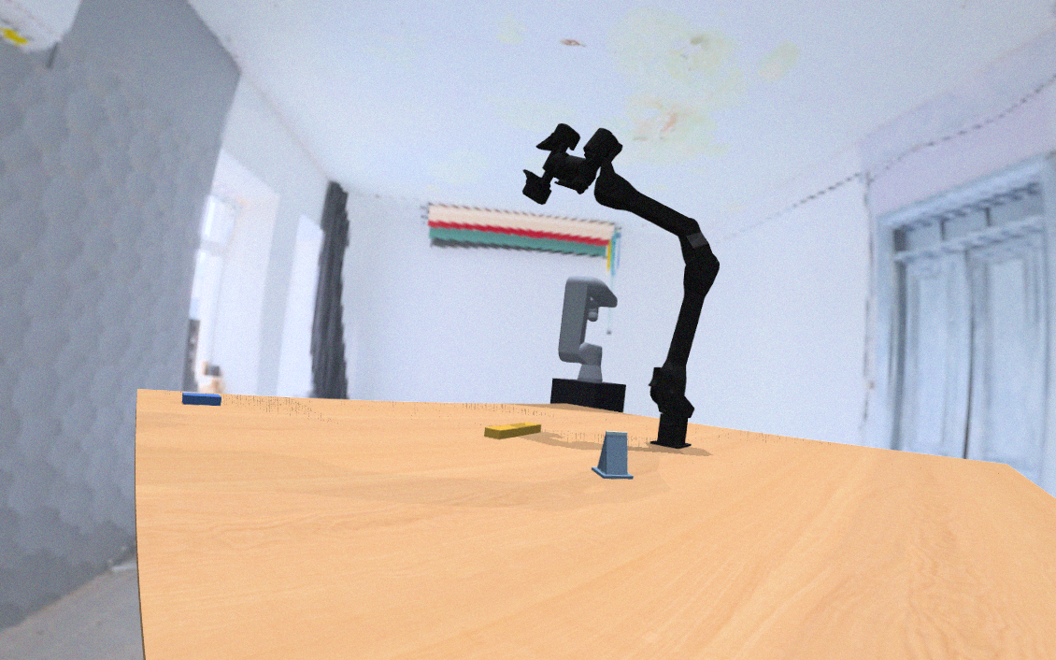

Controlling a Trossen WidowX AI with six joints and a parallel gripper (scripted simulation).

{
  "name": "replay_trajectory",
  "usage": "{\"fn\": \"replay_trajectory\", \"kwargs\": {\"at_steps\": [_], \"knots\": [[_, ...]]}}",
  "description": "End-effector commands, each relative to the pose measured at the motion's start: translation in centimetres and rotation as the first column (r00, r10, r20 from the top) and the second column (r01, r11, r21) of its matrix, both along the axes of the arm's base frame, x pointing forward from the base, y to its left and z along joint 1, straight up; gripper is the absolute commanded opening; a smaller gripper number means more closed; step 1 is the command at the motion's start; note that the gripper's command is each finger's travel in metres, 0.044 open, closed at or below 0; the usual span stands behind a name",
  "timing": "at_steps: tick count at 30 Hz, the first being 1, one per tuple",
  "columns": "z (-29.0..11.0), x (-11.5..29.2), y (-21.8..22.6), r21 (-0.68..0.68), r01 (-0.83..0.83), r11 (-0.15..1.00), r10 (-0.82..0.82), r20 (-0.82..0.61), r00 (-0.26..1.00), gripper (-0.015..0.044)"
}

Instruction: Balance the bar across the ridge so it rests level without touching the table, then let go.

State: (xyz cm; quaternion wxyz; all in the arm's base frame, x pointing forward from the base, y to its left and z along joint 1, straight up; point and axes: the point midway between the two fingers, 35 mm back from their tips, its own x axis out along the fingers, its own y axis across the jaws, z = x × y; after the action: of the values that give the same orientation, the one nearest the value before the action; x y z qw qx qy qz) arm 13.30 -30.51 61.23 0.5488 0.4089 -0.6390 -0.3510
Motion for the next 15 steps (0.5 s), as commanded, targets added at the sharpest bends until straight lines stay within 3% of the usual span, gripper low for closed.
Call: {"fn": "replay_trajectory", "kwargs": {"at_steps": [1,8,15], "knots": [[-2.8,2.3,-1.7,0.082,0.018,0.996,-0.001,-0.208,0.978,0.0315],[-6.9,5.0,-3.5,0.176,0.061,0.983,0.038,-0.51,0.859,0.0315],[-11.4,7.3,-4.7,0.243,0.1,0.965,0.122,-0.751,0.649,0.0315]]}}
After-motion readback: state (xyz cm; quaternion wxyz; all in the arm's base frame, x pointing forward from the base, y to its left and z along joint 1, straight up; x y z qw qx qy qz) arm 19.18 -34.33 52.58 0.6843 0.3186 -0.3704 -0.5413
